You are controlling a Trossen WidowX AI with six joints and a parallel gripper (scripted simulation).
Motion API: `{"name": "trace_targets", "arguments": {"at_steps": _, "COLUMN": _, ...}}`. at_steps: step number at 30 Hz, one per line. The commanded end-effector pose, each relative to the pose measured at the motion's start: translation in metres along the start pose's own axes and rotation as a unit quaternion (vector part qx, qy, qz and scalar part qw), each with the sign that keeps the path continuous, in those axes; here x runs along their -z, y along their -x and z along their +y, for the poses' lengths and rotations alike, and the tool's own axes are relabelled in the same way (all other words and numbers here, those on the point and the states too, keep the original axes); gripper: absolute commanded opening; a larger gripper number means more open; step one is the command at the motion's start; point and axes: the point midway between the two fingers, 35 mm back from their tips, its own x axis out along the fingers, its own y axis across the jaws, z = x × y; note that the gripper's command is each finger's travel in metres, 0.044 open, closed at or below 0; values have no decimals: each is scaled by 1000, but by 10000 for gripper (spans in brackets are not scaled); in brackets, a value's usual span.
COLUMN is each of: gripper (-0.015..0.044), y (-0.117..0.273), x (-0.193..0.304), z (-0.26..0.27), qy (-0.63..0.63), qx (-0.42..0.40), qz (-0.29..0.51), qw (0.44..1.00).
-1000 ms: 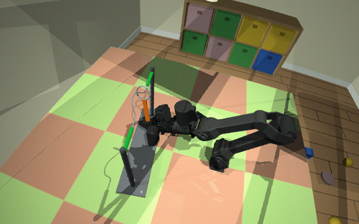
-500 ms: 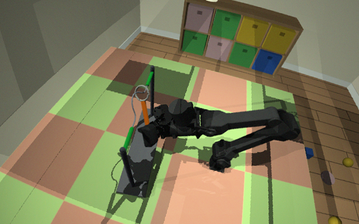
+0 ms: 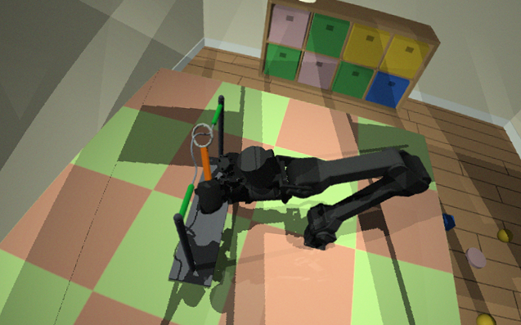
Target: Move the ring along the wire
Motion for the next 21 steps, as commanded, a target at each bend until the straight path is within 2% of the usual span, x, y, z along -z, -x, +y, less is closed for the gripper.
{"name": "trace_targets", "arguments": {"at_steps": 1, "gripper": -150, "y": 1, "x": -4, "z": 5, "qy": 2, "qx": -1, "qz": -5, "qw": 1000}}
{"name": "trace_targets", "arguments": {"at_steps": 21, "gripper": -150, "y": 0, "x": -7, "z": -8, "qy": 134, "qx": -8, "qz": -11, "qw": 991}}
